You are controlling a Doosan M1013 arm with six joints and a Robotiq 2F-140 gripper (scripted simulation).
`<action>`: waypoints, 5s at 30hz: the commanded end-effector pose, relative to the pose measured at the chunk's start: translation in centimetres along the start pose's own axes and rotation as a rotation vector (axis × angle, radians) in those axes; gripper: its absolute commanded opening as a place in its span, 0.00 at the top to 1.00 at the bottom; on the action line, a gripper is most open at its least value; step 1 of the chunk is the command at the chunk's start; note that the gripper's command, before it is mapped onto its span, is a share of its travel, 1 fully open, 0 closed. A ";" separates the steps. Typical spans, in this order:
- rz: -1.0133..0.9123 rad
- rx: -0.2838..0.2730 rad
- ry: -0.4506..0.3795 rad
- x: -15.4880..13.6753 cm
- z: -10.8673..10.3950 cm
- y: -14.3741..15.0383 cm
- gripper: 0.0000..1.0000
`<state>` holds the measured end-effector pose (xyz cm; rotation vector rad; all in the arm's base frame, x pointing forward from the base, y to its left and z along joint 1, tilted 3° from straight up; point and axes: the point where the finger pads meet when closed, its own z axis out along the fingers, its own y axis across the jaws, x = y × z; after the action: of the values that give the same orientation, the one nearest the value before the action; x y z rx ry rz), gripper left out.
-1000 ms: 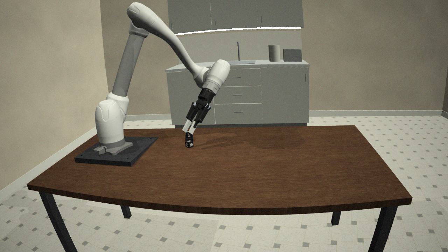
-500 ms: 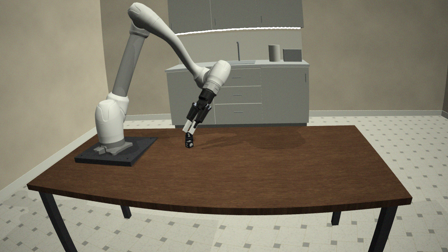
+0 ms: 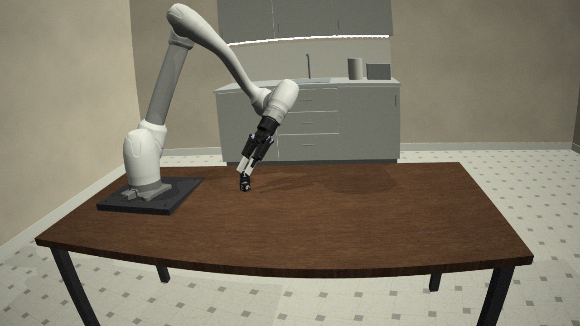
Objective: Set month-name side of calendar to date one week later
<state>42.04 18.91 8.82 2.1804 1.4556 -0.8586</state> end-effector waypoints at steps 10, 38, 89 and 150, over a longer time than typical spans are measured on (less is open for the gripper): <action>0.000 0.000 0.000 1.0 1.0 0.0 0.64; 0.000 0.000 0.000 4.0 4.0 0.0 0.64; 0.000 0.000 0.000 4.5 4.5 0.0 0.64; 0.000 0.000 0.000 0.0 0.0 0.0 0.75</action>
<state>42.04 18.94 8.25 2.1805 1.4555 -0.8585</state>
